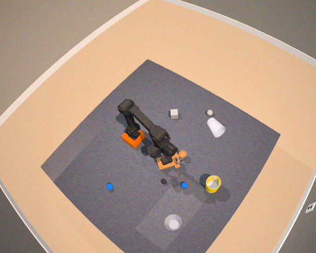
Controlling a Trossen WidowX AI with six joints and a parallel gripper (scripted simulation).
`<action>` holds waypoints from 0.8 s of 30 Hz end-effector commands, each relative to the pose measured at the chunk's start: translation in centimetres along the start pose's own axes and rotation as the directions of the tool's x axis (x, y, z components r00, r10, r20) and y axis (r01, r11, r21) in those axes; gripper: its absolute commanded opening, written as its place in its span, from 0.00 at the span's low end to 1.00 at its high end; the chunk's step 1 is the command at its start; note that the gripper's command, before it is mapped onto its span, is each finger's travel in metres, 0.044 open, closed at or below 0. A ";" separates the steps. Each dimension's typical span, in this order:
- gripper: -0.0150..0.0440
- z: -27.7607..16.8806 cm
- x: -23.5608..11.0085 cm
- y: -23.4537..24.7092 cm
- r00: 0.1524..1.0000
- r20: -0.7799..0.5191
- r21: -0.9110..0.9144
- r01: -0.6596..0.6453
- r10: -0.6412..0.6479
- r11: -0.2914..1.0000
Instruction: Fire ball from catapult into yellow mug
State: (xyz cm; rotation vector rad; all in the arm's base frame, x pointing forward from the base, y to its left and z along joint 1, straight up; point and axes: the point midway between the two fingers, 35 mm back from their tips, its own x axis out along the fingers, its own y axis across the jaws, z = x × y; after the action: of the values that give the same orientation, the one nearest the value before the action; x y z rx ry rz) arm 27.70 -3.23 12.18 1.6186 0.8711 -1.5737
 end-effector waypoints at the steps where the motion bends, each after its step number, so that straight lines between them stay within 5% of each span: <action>1: 1.00 0.3 0.2 -0.3 1.000 -0.003 0.102 0.003 -0.003 0.995; 7: 1.00 0.3 0.5 -0.2 1.000 -0.003 0.102 0.003 -0.003 0.995; 12: 1.00 0.4 4.9 -0.3 1.000 -0.002 0.101 0.003 -0.003 0.995; 24: 1.00 0.3 6.0 -0.2 1.000 -0.002 0.101 0.003 -0.003 0.995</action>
State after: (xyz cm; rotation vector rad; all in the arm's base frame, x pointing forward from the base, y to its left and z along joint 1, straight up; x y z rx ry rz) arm 27.72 -3.54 7.06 1.6906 0.8010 -1.6267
